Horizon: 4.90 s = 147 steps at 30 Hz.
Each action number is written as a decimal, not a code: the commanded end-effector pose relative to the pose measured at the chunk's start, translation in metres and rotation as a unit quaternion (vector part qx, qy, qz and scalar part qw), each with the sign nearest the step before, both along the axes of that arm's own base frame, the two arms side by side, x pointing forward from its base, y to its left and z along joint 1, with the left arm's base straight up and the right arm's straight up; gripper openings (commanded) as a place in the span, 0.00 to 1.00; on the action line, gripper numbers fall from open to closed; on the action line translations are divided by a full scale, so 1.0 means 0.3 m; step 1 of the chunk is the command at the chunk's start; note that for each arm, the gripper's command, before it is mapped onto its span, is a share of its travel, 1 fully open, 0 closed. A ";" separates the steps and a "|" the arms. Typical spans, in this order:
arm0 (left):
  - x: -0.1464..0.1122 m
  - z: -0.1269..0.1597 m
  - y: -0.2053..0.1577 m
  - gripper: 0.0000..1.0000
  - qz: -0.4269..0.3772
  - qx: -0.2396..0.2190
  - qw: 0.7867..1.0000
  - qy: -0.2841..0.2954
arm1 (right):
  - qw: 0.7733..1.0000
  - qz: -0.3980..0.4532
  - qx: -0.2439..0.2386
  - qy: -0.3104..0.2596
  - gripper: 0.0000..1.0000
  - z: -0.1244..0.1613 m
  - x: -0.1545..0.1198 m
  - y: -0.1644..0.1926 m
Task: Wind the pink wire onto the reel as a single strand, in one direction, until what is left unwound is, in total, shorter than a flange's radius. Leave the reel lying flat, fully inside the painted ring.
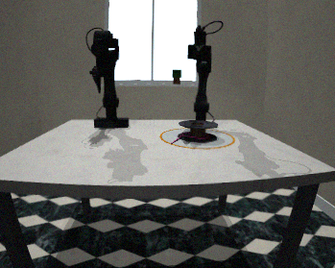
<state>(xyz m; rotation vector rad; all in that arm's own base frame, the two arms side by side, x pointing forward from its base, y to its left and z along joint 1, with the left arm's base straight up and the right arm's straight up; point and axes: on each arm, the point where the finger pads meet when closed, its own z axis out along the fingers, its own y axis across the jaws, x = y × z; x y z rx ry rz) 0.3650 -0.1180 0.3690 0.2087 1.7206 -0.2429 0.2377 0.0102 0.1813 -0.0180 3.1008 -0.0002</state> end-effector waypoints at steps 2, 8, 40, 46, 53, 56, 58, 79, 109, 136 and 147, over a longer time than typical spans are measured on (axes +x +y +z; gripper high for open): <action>-0.005 0.128 0.007 0.00 -0.015 -0.002 0.997 -0.081 | 1.000 -0.004 0.002 -0.017 0.25 0.029 -0.014 0.000; 0.019 0.128 0.093 0.00 0.021 0.001 0.996 -0.081 | 1.000 -0.004 0.002 -0.017 0.25 0.029 -0.014 0.000; -0.873 0.128 1.618 0.00 0.707 0.057 0.703 -0.058 | 1.000 -0.004 0.002 -0.017 0.25 0.029 -0.014 0.000; -0.982 0.128 1.644 0.00 0.737 0.059 0.671 -0.055 | 1.000 -0.004 0.002 -0.017 0.25 0.029 -0.014 0.000; -0.995 0.128 1.646 0.00 0.741 0.060 0.667 -0.055 | 1.000 -0.004 0.002 -0.017 0.25 0.029 -0.014 0.000; -0.995 0.128 1.646 0.00 0.741 0.060 0.667 -0.055 | 1.000 -0.004 0.002 -0.017 0.25 0.029 -0.014 0.000; -0.995 0.128 1.646 0.00 0.741 0.060 0.667 -0.055 | 1.000 -0.004 0.002 -0.017 0.25 0.029 -0.014 0.000; -0.995 0.128 1.646 0.00 0.741 0.060 0.667 -0.055 | 1.000 -0.004 0.002 -0.017 0.25 0.029 -0.014 0.000; -0.995 0.128 1.646 0.00 0.741 0.060 0.667 -0.055 | 1.000 -0.004 0.002 -0.017 0.25 0.029 -0.014 0.000; -0.995 0.128 1.646 0.00 0.741 0.060 0.667 -0.055 | 1.000 -0.004 0.002 -0.017 0.25 0.029 -0.014 0.000; -0.995 0.128 1.646 0.00 0.741 0.060 0.667 -0.055 | 1.000 -0.004 0.002 -0.017 0.25 0.029 -0.014 0.000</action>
